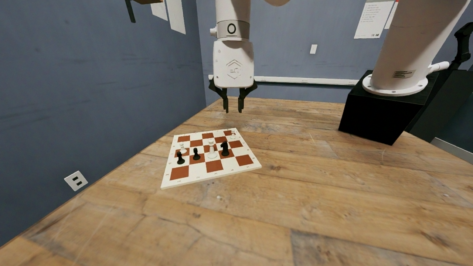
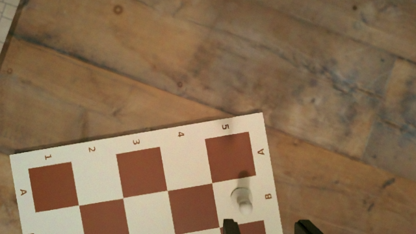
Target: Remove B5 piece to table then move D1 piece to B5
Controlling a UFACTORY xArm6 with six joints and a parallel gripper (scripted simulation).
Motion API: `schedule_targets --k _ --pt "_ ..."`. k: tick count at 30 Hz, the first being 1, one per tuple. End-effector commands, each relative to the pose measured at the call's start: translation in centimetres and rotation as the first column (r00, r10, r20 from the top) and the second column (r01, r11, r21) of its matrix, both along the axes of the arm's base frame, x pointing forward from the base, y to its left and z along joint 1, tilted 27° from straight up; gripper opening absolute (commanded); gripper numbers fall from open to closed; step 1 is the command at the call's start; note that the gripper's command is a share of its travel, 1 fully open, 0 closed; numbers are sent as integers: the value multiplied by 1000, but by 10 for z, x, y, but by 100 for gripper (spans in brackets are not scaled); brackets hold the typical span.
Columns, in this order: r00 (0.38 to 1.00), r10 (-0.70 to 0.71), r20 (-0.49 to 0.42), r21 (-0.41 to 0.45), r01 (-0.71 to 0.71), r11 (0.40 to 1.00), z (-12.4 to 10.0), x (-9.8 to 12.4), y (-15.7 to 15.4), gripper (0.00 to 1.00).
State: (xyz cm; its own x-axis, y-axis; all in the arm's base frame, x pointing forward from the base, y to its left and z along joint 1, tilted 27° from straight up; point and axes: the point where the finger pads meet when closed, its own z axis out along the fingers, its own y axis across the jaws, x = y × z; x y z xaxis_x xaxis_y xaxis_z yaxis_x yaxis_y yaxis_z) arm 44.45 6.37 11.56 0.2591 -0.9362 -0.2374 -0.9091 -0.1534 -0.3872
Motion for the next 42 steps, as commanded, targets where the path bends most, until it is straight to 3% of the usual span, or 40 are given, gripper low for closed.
schedule_targets --k 1,26,42 --pt "1000 0 4 1 0 1000 1 1 0 35" --pt "1000 0 4 2 0 1000 -2 2 1 35" --pt "1000 0 4 2 0 1000 -19 8 7 35"
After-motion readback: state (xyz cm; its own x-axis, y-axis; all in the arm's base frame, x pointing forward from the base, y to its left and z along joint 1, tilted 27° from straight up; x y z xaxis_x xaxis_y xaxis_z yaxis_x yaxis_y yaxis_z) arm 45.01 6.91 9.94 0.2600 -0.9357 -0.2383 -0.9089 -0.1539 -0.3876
